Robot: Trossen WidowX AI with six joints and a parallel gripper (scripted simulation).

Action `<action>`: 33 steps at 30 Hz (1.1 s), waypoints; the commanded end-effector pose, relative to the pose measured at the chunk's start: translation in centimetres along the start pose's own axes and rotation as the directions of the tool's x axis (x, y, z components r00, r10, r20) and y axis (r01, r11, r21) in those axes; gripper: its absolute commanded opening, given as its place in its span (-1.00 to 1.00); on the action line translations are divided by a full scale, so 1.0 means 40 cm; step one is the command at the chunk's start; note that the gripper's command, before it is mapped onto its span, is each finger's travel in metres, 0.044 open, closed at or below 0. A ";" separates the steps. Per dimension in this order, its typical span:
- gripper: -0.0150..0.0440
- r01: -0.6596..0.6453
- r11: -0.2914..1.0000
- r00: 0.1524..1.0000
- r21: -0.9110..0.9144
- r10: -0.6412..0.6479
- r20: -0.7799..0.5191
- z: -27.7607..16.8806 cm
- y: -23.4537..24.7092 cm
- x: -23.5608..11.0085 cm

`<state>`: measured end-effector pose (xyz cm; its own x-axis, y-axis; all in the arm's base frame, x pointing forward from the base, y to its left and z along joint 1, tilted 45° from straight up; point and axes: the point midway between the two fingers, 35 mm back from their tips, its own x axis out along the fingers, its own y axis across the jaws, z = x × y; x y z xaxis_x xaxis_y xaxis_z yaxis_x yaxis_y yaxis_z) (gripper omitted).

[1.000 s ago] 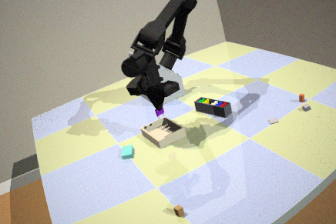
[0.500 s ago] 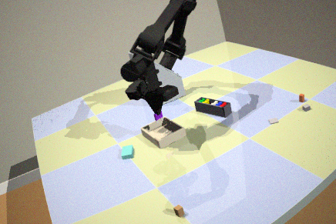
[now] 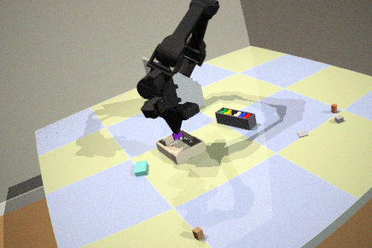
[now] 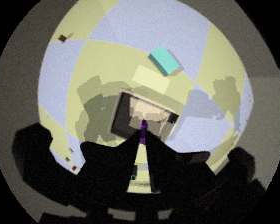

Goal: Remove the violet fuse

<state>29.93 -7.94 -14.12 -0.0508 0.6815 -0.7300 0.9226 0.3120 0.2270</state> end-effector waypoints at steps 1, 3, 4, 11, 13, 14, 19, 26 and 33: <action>-0.49 0.000 1.000 1.000 0.012 0.000 -0.009 -0.003 -0.006 0.015; -0.49 0.000 1.000 1.000 0.012 0.000 -0.009 -0.003 -0.006 0.015; -0.40 0.001 1.000 1.000 0.002 -0.001 -0.002 -0.001 -0.002 0.007; 0.22 0.001 1.000 1.000 0.002 -0.001 -0.002 -0.001 -0.002 0.007; 0.40 0.001 1.000 1.000 0.002 -0.001 -0.002 -0.001 -0.002 0.007; 0.49 0.001 1.000 1.000 0.002 -0.001 -0.002 -0.001 -0.002 0.007; 0.63 0.001 1.000 1.000 0.011 -0.001 -0.007 0.000 -0.006 -0.078; 0.63 0.001 1.000 1.000 0.012 -0.001 -0.007 -0.001 -0.006 -0.086; 0.63 -0.001 1.000 1.000 0.019 0.002 -0.011 -0.002 -0.007 -0.080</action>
<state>29.82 -10.18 -11.79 -0.0534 0.6894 -0.7224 0.9296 0.2985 0.2161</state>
